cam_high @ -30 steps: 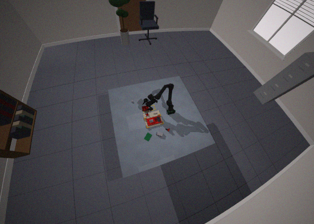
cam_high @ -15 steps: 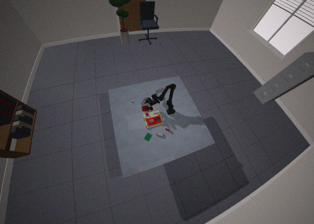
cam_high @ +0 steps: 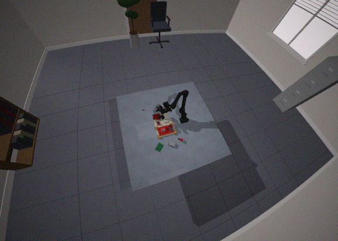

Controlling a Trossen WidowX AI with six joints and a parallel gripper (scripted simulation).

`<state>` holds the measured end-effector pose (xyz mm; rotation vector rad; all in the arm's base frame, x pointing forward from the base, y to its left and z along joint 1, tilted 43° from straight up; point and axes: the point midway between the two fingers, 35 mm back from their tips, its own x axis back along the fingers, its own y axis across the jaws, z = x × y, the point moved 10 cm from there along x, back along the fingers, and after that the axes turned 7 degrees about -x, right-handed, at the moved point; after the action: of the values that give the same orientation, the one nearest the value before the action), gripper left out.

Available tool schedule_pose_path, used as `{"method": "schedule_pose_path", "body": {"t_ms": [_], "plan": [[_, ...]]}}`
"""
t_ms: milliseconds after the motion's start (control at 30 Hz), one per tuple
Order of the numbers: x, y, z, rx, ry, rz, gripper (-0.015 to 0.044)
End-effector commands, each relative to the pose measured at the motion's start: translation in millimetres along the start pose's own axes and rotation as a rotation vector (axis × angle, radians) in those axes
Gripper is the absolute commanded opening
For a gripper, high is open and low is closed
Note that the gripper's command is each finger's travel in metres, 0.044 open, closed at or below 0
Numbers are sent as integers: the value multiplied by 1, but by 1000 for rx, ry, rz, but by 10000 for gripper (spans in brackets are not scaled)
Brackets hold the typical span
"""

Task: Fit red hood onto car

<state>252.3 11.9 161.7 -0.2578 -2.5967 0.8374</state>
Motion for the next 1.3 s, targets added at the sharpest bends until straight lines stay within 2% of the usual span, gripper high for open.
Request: {"method": "schedule_pose_path", "body": {"t_ms": [0,1267], "plan": [[-2,1,5,9,7,-4,440],[-18,-5,34,7,1,0,440]]}}
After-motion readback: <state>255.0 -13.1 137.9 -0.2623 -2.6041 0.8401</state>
